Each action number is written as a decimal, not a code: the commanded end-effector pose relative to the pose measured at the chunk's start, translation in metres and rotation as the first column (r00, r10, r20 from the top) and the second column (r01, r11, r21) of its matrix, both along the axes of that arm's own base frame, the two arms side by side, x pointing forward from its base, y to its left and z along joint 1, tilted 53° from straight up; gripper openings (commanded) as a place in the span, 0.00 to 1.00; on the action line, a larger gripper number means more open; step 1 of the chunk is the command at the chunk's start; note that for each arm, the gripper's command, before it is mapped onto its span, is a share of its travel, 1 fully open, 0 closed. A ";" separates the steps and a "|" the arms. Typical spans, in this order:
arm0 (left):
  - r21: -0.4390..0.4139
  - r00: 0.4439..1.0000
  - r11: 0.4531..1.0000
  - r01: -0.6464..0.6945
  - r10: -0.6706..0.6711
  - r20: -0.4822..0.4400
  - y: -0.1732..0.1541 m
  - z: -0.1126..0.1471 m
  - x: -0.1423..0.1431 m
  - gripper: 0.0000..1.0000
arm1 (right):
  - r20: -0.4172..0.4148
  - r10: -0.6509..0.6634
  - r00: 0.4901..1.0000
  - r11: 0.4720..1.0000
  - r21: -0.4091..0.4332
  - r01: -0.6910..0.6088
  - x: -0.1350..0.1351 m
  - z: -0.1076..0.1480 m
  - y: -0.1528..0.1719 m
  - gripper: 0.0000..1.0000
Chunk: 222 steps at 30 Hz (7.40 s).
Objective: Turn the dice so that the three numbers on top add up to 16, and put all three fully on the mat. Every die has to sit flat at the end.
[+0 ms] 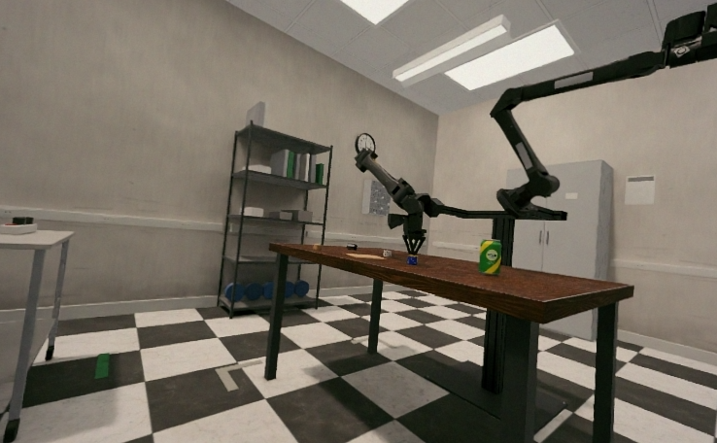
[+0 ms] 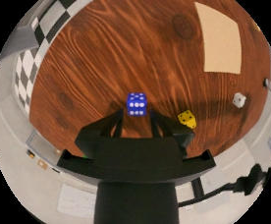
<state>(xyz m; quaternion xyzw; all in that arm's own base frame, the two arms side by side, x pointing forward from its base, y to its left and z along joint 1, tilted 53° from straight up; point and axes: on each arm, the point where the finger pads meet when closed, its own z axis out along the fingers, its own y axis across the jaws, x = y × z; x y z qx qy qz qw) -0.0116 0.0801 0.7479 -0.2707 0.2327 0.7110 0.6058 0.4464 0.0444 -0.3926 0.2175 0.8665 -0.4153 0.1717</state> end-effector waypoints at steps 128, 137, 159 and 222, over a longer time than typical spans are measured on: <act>0.068 1.000 0.998 -0.006 0.007 -0.008 -0.029 0.023 0.004 1.00 | -0.001 -0.022 1.000 1.000 -0.004 0.022 -0.007 0.033 0.044 0.26; 0.068 1.000 0.998 -0.006 0.007 -0.008 -0.029 0.023 0.004 1.00 | 0.005 0.015 1.000 1.000 0.007 -0.015 -0.003 0.044 0.056 0.26; 0.068 1.000 0.998 -0.006 0.007 -0.008 -0.029 0.023 0.004 1.00 | -0.444 0.326 0.834 0.936 0.029 -0.350 0.002 0.199 -0.062 0.26; 0.068 1.000 0.998 -0.006 0.007 -0.008 -0.029 0.023 0.004 1.00 | -0.586 0.403 0.703 0.886 0.058 -0.460 -0.010 0.172 -0.166 0.26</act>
